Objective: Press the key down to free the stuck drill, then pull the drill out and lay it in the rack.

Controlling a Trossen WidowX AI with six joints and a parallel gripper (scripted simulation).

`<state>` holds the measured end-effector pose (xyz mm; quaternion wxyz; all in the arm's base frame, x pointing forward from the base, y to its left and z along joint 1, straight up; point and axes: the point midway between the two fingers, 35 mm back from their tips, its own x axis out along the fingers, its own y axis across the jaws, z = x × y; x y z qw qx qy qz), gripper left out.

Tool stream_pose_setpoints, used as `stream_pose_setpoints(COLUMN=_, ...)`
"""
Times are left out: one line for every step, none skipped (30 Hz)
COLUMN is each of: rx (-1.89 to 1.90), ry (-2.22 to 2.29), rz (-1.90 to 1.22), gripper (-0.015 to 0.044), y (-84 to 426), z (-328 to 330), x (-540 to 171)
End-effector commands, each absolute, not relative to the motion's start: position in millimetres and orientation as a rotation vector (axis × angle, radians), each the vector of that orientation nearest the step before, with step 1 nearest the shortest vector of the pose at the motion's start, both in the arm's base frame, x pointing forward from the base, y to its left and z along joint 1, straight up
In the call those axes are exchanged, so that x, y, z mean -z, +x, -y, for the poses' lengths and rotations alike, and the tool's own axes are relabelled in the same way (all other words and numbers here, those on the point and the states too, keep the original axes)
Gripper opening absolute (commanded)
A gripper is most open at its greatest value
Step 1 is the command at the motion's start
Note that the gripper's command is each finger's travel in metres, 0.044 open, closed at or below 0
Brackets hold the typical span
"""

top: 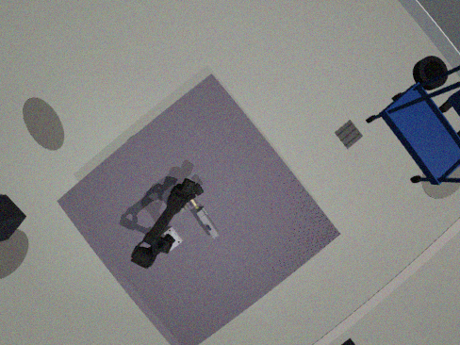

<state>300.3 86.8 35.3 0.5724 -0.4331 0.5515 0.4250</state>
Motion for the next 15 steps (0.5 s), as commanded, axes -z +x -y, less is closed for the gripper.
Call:
stream_pose_setpoints(rx=-0.995, ry=-1.015, rz=-1.290, gripper=0.0000, y=302.6, z=-93.0, x=-37.2)
stream_pose_setpoints(rx=-0.995, ry=-1.015, rz=-1.290, gripper=0.0000, y=302.7, z=-93.6, x=-37.3)
stream_pose_setpoints(rx=-0.995, ry=-1.015, rz=-1.290, gripper=0.0000, y=303.1, z=-94.9, x=-37.4)
stream_pose_setpoints(rx=-0.995, ry=-1.015, rz=-1.290, gripper=0.0000, y=303.5, z=-96.4, x=-37.6)
stream_pose_setpoints(rx=-0.995, ry=-1.015, rz=-1.289, gripper=0.0000, y=303.9, z=-97.9, x=-37.8)
stream_pose_setpoints(rx=-0.995, ry=-1.015, rz=-1.289, gripper=0.0000, y=304.3, z=-99.3, x=-37.9)
stream_pose_setpoints(rx=-0.995, ry=-1.014, rz=-1.289, gripper=0.0000, y=304.6, z=-100.8, x=-38.1)
stream_pose_setpoints(rx=-0.995, ry=-1.014, rz=-1.289, gripper=0.0000, y=304.4, z=-100.2, x=-38.3)
stream_pose_setpoints(rx=-0.995, ry=-1.015, rz=-1.289, gripper=0.0000, y=304.0, z=-99.3, x=-38.8)
stream_pose_setpoints(rx=-0.995, ry=-1.015, rz=-1.289, gripper=0.0000, y=303.5, z=-98.5, x=-39.7)
stream_pose_setpoints(rx=-0.995, ry=-1.015, rz=-1.289, gripper=0.0000, y=303.2, z=-98.5, x=-40.5)
stream_pose_setpoints(rx=-0.995, ry=-1.015, rz=-1.289, gripper=0.0000, y=303.0, z=-98.4, x=-40.9)
stream_pose_setpoints(rx=-0.995, ry=-1.015, rz=-1.289, gripper=0.0000, y=302.8, z=-98.3, x=-41.4)
stream_pose_setpoints(rx=-0.995, ry=-1.015, rz=-1.289, gripper=0.0000, y=302.8, z=-98.3, x=-42.0)
stream_pose_setpoints(rx=-0.995, ry=-1.015, rz=-1.289, gripper=0.0000, y=302.7, z=-98.2, x=-42.5)
